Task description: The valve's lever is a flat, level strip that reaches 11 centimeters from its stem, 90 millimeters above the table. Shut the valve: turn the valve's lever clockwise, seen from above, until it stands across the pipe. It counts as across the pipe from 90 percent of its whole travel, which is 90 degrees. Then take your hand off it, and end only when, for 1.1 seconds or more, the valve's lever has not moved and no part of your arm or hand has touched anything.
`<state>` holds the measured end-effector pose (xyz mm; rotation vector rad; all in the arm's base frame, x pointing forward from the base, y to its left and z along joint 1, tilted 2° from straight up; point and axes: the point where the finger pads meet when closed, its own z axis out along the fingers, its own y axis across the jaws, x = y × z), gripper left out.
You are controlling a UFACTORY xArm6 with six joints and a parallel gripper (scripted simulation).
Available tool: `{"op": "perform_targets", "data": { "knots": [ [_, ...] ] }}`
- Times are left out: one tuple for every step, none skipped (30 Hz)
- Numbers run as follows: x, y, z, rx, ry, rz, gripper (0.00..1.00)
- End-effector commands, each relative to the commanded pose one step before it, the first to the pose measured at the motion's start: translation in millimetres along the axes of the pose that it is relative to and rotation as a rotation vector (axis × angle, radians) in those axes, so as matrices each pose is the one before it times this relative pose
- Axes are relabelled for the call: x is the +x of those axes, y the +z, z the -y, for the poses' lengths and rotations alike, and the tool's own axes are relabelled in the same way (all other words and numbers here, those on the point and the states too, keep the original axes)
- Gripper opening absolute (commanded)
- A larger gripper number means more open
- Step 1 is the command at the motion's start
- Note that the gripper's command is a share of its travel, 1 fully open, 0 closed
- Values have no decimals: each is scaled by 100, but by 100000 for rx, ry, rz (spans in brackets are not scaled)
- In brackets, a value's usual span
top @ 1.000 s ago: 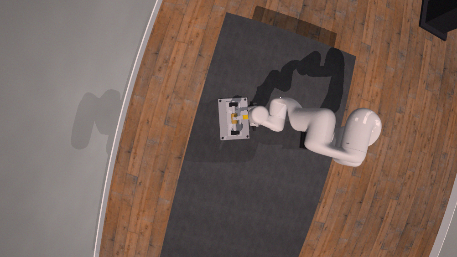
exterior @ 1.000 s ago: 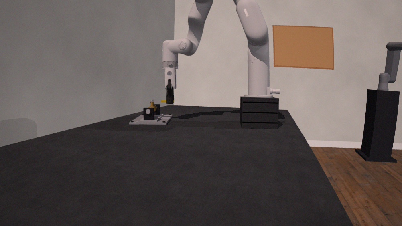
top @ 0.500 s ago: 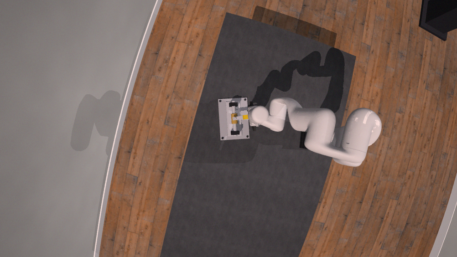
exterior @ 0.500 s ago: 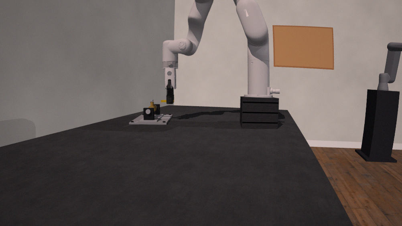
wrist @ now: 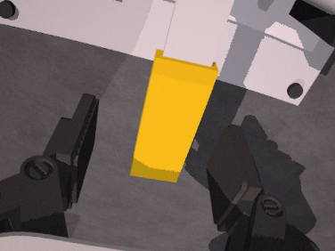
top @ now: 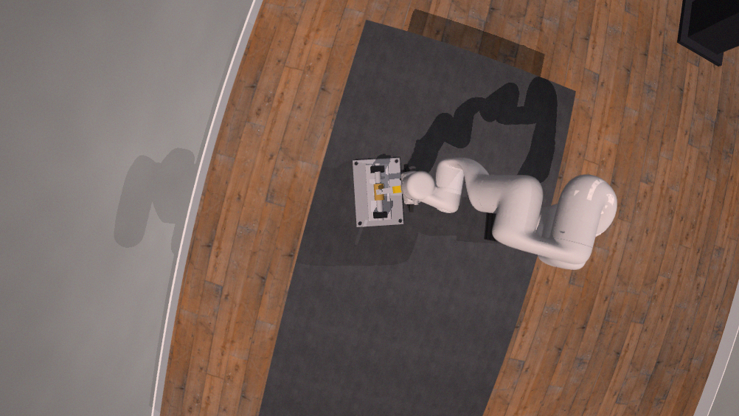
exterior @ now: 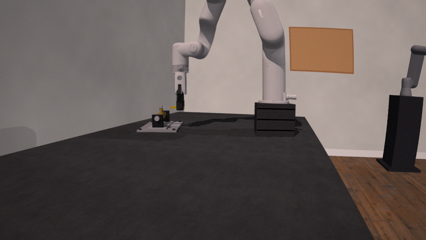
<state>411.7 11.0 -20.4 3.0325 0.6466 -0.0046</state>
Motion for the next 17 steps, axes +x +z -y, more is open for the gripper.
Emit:
{"op": "perform_targets", "data": {
  "knots": [
    [132, -110, -50, -124, -13, -325, 68],
    [0, 0, 0, 0, 0, 0, 68],
    [0, -14, 0, 0, 0, 0, 68],
    [0, -27, 0, 0, 0, 0, 68],
    [0, -42, 0, 0, 0, 0, 68],
    [0, -60, 0, 0, 0, 0, 68],
    [0, -79, 0, 0, 0, 0, 68],
    [0, -100, 0, 0, 0, 0, 68],
    [0, -122, 0, 1, 0, 0, 68],
    [0, -145, 0, -1, 0, 0, 68],
    [0, -168, 0, 0, 0, 0, 68],
    [-1, -190, 1, 1, 0, 0, 68],
    [1, -213, -1, -1, 0, 0, 68],
    [0, -233, 0, 1, 0, 0, 68],
    [0, -254, 0, -1, 0, 0, 68],
    [-1, -272, 1, 1, 0, 0, 68],
    [1, -291, -1, -1, 0, 0, 68]
  ]
}}
